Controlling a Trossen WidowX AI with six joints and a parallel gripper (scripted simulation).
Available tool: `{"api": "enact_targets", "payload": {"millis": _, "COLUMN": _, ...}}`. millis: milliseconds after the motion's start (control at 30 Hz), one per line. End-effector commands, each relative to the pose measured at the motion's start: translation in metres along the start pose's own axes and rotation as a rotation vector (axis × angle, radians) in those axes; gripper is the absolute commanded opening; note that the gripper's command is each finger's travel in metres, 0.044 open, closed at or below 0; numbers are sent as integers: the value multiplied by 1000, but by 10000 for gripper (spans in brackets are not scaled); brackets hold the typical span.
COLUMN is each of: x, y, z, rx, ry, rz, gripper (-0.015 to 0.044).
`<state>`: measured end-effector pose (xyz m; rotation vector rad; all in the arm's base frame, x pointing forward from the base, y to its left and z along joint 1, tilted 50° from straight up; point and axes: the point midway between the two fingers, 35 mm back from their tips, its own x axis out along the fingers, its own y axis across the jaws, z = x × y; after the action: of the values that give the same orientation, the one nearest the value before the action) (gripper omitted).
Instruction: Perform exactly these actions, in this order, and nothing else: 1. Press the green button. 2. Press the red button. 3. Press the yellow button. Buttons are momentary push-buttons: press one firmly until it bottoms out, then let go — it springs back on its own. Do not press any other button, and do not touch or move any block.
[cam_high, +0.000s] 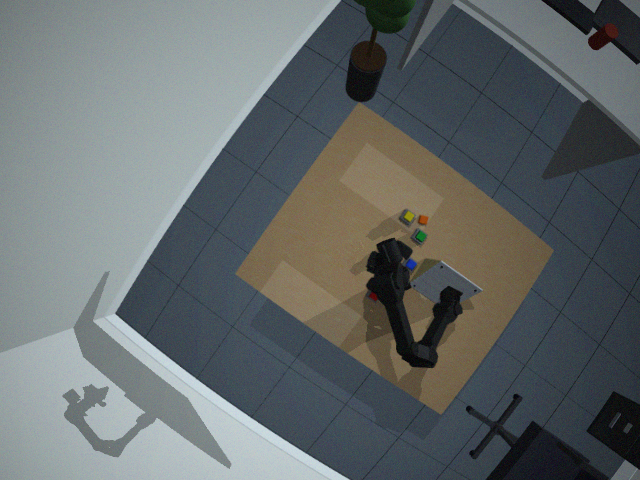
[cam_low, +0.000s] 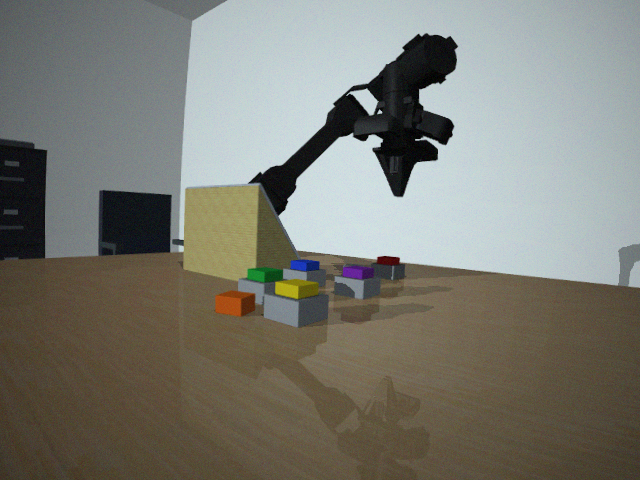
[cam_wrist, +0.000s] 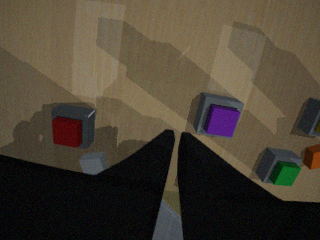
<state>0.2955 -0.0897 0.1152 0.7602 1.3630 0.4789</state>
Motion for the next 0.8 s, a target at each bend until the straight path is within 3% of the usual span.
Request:
{"api": "enact_targets", "payload": {"millis": 0, "x": 1, "y": -69, "z": 14, "rx": 8, "ry": 12, "rz": -3, "gripper": 20}}
{"api": "enact_targets", "payload": {"millis": 367, "x": 23, "y": -219, "z": -1, "rx": 17, "ry": 25, "rz": 30, "gripper": 20}}
{"api": "enact_targets", "payload": {"millis": 633, "x": 28, "y": -226, "z": -3, "rx": 17, "ry": 25, "rz": 32, "gripper": 20}}
{"api": "enact_targets", "payload": {"millis": 767, "x": 77, "y": -224, "z": -3, "rx": 16, "ry": 24, "rz": 34, "gripper": 20}}
